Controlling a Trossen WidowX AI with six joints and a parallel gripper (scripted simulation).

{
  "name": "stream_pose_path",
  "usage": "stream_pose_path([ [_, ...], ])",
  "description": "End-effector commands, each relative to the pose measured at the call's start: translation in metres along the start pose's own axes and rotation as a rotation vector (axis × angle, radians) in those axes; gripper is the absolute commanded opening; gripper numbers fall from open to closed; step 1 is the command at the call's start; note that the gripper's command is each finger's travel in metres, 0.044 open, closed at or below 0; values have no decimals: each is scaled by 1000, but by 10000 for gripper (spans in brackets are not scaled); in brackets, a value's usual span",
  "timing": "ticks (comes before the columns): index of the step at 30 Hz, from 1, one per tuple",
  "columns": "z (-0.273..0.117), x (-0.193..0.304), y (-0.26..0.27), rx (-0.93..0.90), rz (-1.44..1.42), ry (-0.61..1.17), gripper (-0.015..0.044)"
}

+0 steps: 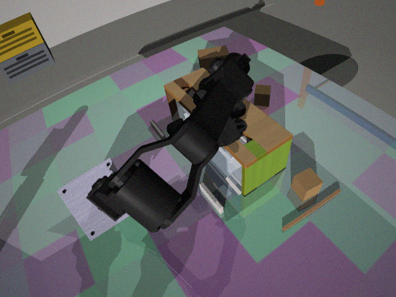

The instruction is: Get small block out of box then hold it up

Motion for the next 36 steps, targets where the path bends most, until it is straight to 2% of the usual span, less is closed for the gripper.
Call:
stream_pose_path([
  [1,-1,0,0,-1,2,1,400],
  [36,29,79,-21,0,0,3,400],
])
Point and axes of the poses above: the point midway between the two fingers, 35 mm back from their tips, its own z axis out along the fingers, its own y axis across the jaws, x = y × z, the point moved 4 cm from there along -z, back along the fingers, and after that the axes turned 15 degrees about z, right-handed, at the moved point
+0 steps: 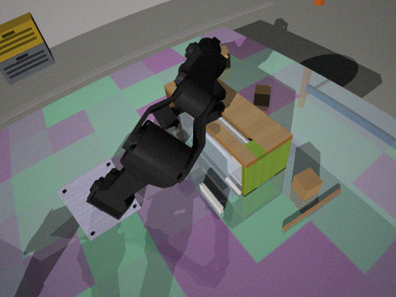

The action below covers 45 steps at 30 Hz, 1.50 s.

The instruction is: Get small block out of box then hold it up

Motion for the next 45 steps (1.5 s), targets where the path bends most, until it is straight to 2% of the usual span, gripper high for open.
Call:
stream_pose_path([
  [1,2,6,-2,4,4,3,400],
  [12,-2,-6,0,4,4,2,400],
  [45,9,24,-8,4,4,4,400],
])
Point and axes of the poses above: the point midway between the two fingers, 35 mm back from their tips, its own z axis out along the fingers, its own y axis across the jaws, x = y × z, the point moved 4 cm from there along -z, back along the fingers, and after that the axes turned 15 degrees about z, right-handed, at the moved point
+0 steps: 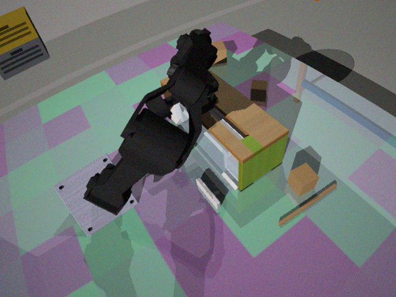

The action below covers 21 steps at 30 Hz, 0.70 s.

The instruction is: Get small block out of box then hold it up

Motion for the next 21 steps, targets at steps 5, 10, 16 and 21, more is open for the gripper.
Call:
stream_pose_path([
  [5,5,10,-3,11,-8,10,400],
  [10,3,3,-2,11,-8,10,400],
  [16,0,-5,0,11,-8,9,400],
  [21,1,-3,-1,11,-8,9,400],
])
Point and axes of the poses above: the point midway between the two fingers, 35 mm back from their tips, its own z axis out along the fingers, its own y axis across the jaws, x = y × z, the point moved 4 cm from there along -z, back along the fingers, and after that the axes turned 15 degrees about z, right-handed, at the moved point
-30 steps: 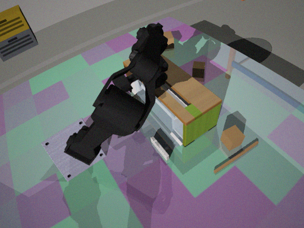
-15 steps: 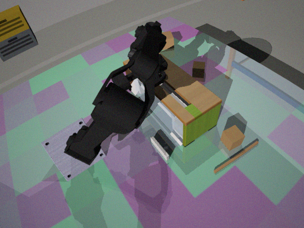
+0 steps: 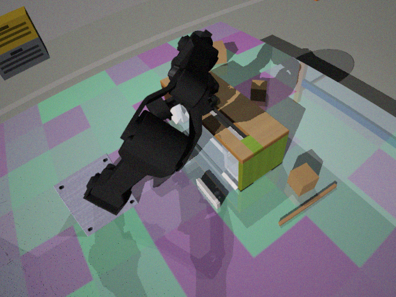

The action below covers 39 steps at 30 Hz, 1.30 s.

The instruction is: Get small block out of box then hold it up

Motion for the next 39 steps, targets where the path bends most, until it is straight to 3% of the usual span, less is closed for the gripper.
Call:
stream_pose_path([
  [1,2,2,-1,6,-5,1,400],
  [39,14,36,-11,6,-5,3,400],
])
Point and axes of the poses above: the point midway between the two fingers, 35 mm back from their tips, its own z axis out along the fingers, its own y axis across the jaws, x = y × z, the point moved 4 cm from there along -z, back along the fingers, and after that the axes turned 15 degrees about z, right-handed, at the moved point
